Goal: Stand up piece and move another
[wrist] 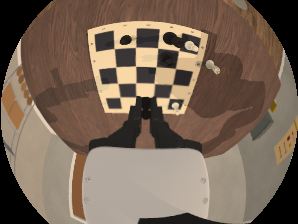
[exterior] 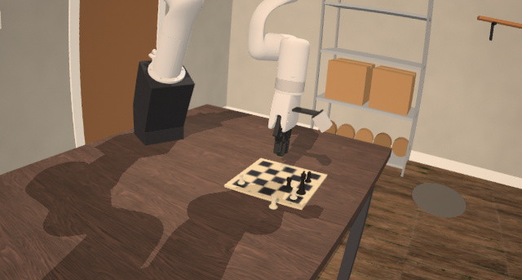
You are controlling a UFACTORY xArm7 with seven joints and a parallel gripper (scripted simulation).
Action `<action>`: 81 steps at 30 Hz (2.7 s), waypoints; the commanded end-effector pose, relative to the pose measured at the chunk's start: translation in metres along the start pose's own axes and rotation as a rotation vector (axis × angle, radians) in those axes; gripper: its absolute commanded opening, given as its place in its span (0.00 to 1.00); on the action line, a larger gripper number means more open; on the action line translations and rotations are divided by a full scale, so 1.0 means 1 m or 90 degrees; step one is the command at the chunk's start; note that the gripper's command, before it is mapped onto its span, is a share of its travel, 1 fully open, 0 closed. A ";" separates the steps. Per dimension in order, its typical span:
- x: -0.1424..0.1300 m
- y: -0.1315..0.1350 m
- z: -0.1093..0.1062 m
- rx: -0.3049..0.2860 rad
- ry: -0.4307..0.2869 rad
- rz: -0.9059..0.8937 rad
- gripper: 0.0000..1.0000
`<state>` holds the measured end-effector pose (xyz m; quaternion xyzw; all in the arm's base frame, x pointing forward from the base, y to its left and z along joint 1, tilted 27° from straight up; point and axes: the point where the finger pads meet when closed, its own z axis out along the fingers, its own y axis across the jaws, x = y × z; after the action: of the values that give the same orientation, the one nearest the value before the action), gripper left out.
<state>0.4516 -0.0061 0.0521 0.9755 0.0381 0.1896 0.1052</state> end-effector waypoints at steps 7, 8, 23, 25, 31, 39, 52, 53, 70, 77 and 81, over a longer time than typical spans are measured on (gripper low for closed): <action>0.006 -0.001 0.050 0.010 0.026 -0.001 0.00; 0.006 -0.001 0.053 0.010 0.026 -0.001 0.00; 0.006 -0.001 0.070 0.010 0.026 -0.001 0.00; 0.006 -0.001 0.070 0.010 0.026 -0.001 0.00; 0.006 -0.001 0.070 0.010 0.026 -0.001 0.00; 0.006 -0.001 0.070 0.010 0.026 -0.001 0.00; 0.006 -0.001 0.070 0.010 0.026 -0.001 0.00; 0.006 -0.001 0.070 0.010 0.026 -0.001 0.00; 0.006 -0.001 0.070 0.010 0.026 -0.002 0.00; 0.006 -0.001 0.070 0.010 0.026 -0.002 0.00; 0.006 -0.001 0.070 0.010 0.026 -0.002 0.00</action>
<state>0.4829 -0.0178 -0.0103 0.9723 0.0431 0.2082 0.0972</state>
